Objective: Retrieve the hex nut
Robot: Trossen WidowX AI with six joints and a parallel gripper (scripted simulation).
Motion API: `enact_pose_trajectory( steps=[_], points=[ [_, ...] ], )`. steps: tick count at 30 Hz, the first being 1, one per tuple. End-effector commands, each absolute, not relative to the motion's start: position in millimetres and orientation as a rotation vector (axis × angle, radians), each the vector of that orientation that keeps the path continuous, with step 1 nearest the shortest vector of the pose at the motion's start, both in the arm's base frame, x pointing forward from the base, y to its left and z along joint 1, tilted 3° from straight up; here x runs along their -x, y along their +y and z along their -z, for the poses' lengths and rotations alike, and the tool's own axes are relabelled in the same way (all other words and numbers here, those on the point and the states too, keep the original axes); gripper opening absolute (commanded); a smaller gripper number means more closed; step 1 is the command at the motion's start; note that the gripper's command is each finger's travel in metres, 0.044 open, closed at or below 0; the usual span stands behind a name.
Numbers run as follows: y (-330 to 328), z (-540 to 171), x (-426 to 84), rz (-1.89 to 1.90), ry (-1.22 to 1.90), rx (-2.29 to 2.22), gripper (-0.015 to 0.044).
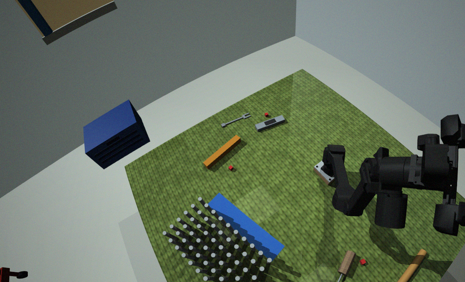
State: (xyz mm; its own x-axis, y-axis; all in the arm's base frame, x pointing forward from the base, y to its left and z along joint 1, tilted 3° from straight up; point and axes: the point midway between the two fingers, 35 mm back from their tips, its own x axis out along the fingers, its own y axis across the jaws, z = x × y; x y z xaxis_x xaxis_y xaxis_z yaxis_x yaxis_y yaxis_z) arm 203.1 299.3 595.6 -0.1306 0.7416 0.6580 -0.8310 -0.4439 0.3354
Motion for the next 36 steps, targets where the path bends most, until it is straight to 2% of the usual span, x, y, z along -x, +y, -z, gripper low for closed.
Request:
enact_pose_trajectory(
  steps=[1, 2, 11, 23, 30, 36],
  points=[
    [298, -597, -201, -1.797, -0.140, -0.958, 0.0426],
    [294, -601, -196, -1.806, -0.158, -0.961, 0.0440],
    [243, -644, -103, -2.004, -0.284, -1.097, 0.0440],
    [114, -678, 24, -2.445, -0.275, -1.459, 0.0440],
    [14, -675, 58, -2.726, -0.227, -1.688, 0.0440],
    [-76, -659, 58, -2.991, -0.140, -1.897, 0.0440]
  ],
)
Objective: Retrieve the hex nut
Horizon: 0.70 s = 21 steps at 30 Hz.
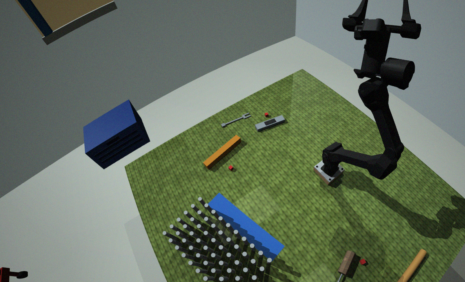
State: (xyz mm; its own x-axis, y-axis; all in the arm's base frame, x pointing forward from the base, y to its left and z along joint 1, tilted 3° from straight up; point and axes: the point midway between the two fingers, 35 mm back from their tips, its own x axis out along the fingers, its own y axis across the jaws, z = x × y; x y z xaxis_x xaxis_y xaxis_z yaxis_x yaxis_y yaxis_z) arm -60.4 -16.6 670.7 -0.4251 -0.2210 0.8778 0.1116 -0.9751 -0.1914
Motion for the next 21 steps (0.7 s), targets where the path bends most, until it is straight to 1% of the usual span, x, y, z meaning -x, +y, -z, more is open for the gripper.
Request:
enact_pose_trajectory(
  steps=[1, 6, 12, 16, 21],
  points=[
    [-91, -655, 55, 2.263, 0.092, 1.439, 0.0440],
    [-160, -629, 31, 2.020, 0.026, 1.299, 0.0440],
    [-228, -588, -19, 1.733, -0.029, 1.117, 0.0440],
    [-260, -556, -62, 1.546, -0.042, 1.003, 0.0440],
    [-282, -512, -121, 1.318, -0.036, 0.876, 0.0440]
  ],
)
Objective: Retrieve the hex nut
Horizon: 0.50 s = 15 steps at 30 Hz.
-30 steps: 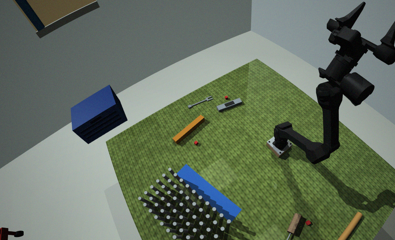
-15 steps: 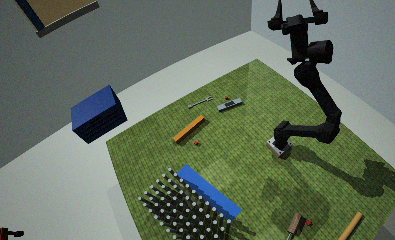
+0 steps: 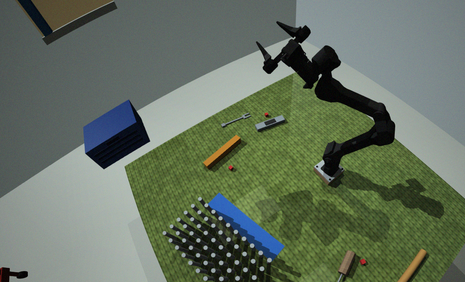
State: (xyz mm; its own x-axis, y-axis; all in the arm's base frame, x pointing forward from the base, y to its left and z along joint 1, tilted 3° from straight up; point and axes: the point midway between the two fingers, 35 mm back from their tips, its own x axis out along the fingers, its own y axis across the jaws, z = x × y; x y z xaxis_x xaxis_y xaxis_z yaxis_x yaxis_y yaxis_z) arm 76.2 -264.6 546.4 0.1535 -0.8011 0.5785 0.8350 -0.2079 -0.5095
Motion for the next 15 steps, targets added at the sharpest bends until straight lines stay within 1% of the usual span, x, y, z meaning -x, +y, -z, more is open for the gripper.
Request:
enact_pose_trajectory(
  steps=[1, 8, 15],
  points=[
    [-285, -503, -133, 1.272, -0.034, 0.850, 0.0440],
    [-288, -431, -216, 0.974, -0.011, 0.634, 0.0440],
    [-263, -352, -290, 0.695, 0.048, 0.401, 0.0440]
  ],
)
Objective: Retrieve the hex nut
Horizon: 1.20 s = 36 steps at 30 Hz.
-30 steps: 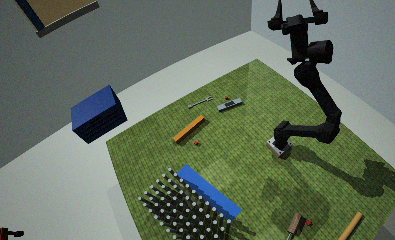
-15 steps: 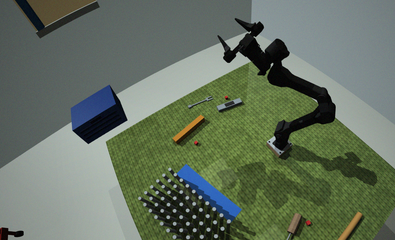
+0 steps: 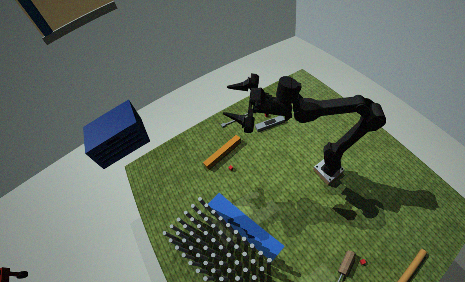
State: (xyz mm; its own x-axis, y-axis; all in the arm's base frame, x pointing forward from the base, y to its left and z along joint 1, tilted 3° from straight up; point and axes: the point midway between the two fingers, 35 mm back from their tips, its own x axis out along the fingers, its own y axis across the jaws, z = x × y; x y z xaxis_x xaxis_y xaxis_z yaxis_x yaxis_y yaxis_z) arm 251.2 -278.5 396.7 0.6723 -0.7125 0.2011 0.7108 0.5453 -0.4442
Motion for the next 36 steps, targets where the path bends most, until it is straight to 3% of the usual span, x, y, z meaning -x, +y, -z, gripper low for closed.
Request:
enact_pose_trajectory(
  steps=[1, 10, 18, 36],
  points=[
    [-257, -340, -299, 0.656, 0.060, 0.367, 0.0440],
    [-182, -235, -364, 0.329, 0.211, 0.070, 0.0440],
    [-97, -147, -383, 0.083, 0.403, -0.172, 0.0440],
    [-91, -142, -383, 0.069, 0.416, -0.186, 0.0440]
  ],
)
